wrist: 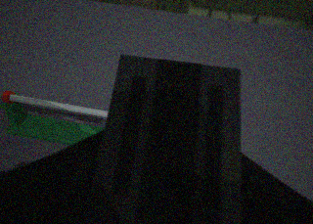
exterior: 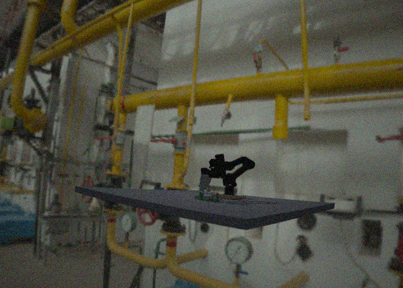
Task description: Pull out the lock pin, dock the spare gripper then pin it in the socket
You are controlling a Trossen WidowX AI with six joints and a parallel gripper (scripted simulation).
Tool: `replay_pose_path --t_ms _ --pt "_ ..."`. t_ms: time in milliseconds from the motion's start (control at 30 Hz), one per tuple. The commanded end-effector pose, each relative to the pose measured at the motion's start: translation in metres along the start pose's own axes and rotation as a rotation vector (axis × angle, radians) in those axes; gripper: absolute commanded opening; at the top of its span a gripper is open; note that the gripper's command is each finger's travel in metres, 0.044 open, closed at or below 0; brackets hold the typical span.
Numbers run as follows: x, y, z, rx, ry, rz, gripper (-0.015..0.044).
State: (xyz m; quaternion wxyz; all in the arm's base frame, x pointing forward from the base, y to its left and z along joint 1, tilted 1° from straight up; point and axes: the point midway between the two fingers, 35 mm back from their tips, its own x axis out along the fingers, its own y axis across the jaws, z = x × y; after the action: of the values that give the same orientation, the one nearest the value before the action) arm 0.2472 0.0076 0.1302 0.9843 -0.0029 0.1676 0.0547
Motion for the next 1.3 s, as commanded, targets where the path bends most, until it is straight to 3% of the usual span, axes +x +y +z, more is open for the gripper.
replay_pose_path --t_ms 0,100,667,1267 --pt "0.0 0.0 0.0 0.0 0.001 0.0 0.0" --pt "0.0 0.0 0.0 0.0 0.001 0.0 0.0" --pt "0.0 0.0 0.0 0.0 0.001 0.0 0.044" --pt "-0.02 -0.001 0.015 0.006 0.014 -0.005 0.044"
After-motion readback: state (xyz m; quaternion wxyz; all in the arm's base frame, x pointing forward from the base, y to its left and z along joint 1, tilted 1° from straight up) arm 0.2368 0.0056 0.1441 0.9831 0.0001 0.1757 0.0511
